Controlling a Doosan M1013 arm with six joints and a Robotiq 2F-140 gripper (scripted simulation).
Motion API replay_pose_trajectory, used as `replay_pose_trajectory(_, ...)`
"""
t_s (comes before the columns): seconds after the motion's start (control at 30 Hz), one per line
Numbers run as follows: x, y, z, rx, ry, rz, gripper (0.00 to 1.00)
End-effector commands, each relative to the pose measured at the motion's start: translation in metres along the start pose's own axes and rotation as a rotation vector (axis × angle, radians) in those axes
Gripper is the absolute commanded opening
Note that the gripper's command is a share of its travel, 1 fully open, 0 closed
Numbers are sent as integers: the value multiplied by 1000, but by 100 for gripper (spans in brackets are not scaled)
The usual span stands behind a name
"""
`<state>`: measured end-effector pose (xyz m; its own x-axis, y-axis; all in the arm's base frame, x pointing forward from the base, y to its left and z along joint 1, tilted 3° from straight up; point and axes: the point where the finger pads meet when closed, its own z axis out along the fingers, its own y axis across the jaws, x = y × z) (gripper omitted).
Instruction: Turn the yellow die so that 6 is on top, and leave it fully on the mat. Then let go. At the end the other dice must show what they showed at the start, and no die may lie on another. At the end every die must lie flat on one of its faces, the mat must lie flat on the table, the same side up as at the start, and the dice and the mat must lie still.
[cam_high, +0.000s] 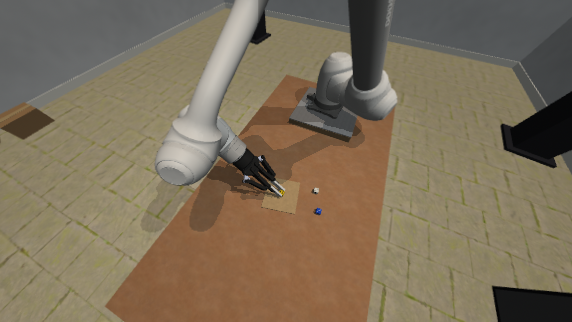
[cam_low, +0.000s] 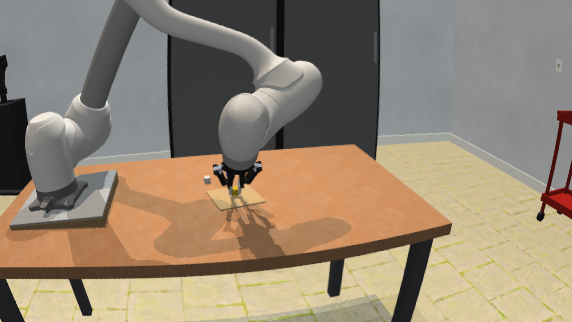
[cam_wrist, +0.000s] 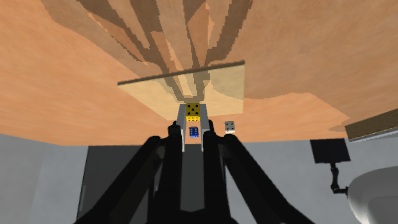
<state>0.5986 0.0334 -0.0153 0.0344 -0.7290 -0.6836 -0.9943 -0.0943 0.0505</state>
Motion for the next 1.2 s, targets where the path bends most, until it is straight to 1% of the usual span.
replay_pose_trajectory(0.0,0,0,1,0,0,0,9)
replay_pose_trajectory(1.17,3,0,3,0,0,0,9)
